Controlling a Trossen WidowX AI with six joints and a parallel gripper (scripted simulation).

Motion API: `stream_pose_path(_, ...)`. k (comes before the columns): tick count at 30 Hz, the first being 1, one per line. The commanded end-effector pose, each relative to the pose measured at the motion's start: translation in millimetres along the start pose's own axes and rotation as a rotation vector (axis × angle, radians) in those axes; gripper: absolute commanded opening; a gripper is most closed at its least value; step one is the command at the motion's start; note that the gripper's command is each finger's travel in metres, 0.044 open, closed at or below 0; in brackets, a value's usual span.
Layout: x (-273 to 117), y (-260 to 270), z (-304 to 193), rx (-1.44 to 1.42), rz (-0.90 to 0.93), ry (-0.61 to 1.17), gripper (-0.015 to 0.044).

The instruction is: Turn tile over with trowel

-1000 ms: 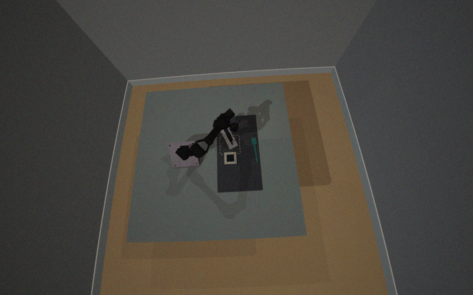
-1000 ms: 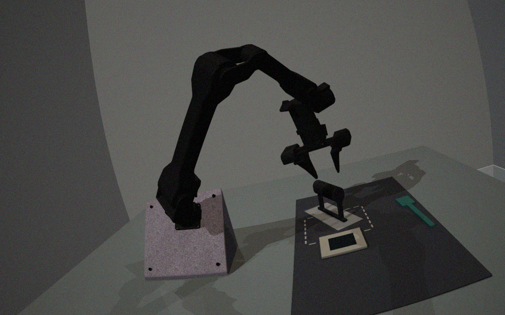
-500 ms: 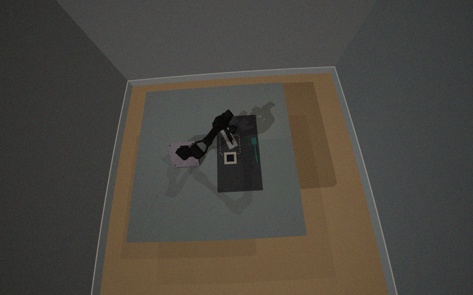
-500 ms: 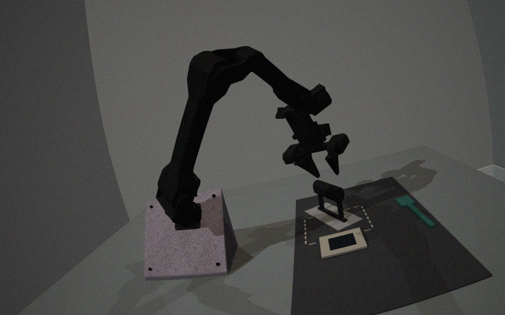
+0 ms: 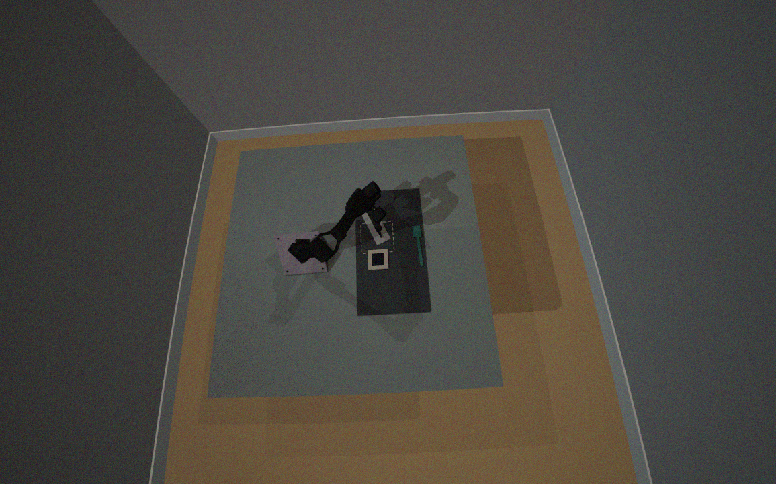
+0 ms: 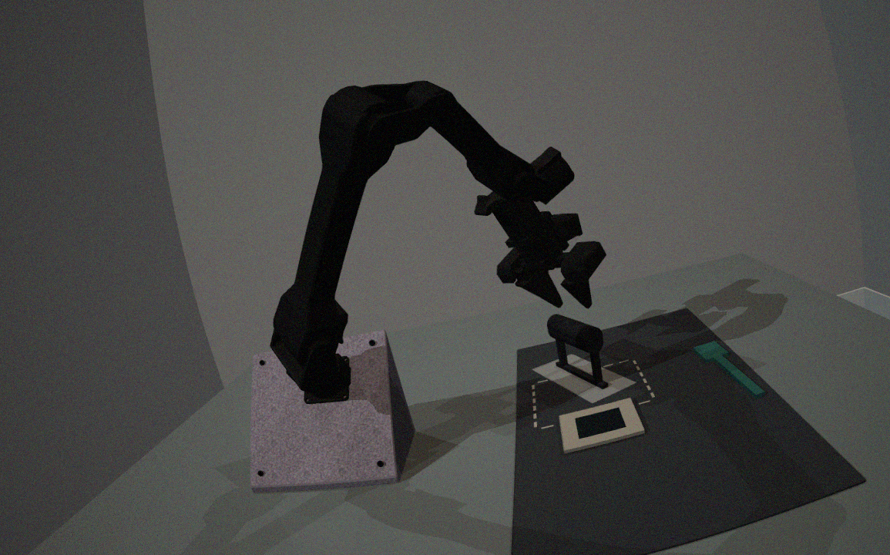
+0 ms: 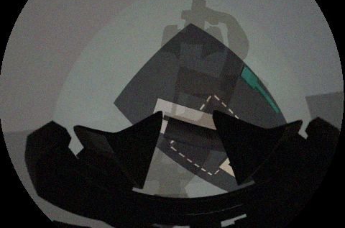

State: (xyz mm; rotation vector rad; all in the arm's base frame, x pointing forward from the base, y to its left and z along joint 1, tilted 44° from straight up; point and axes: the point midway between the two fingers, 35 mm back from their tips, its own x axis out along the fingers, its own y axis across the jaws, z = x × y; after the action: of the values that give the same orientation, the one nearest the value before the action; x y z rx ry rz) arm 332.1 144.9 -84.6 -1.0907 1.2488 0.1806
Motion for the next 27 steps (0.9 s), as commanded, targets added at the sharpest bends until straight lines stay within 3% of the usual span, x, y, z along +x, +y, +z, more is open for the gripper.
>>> stream_pose_path(1,0.4,2.2,-0.6,0.075,0.004,-0.025,0.03)
stream_pose_path(27,-2.1,6.8,-3.1,0.614,0.027,-0.21,0.03)
